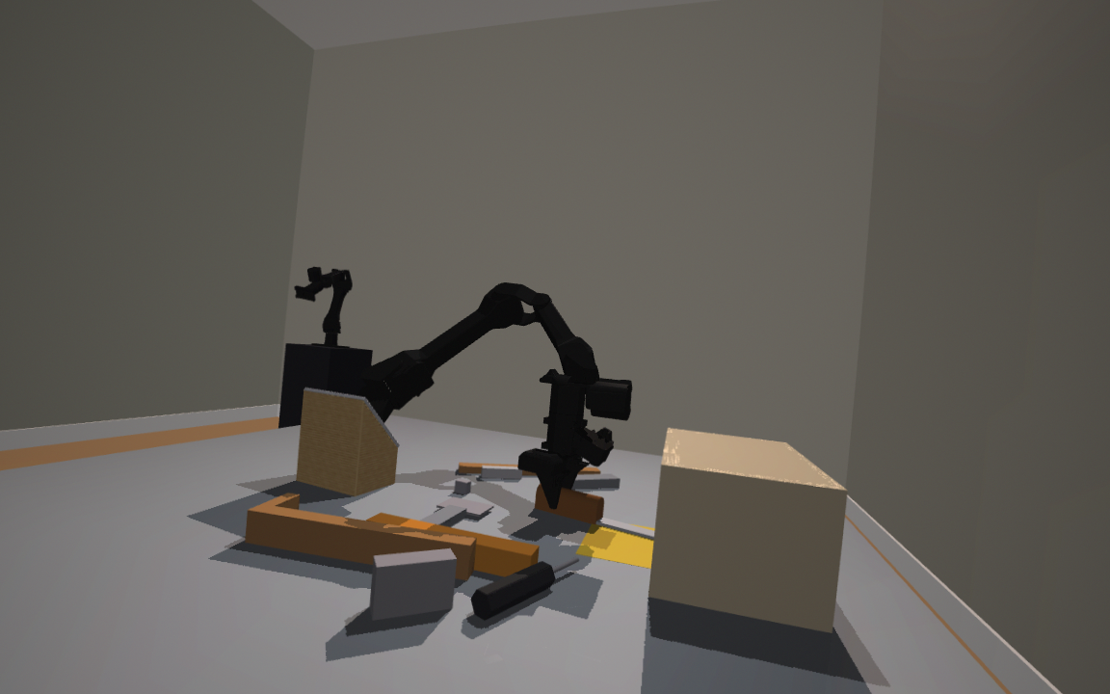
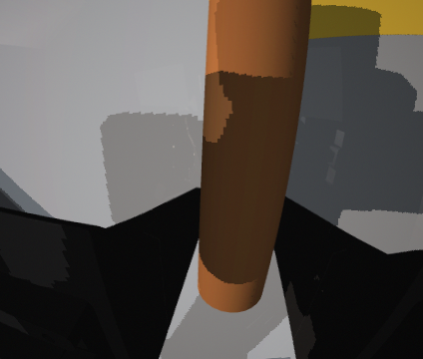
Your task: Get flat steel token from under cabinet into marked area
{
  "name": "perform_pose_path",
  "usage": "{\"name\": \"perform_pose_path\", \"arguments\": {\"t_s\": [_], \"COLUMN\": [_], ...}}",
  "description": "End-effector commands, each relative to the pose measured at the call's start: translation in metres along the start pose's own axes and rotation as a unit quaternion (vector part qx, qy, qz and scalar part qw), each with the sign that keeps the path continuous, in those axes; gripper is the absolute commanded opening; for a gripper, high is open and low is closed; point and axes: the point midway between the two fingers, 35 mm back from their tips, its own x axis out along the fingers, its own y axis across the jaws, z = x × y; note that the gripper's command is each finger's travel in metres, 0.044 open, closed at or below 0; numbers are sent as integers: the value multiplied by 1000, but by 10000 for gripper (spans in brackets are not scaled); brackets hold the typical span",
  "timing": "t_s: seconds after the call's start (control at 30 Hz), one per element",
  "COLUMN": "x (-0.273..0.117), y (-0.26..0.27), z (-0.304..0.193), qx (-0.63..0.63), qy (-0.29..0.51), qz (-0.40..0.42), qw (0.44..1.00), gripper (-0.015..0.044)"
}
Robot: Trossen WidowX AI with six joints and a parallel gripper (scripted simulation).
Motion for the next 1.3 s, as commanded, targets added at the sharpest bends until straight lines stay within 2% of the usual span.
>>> {"name": "perform_pose_path", "arguments": {"t_s": [0.0, 1.27], "x": [1, 1], "y": [-1, 2], "z": [-6, -46], "qx": [4, 5], "qy": [2, 3], "qz": [-1, -1], "qw": [1000, 1000], "gripper": [0, 0]}}
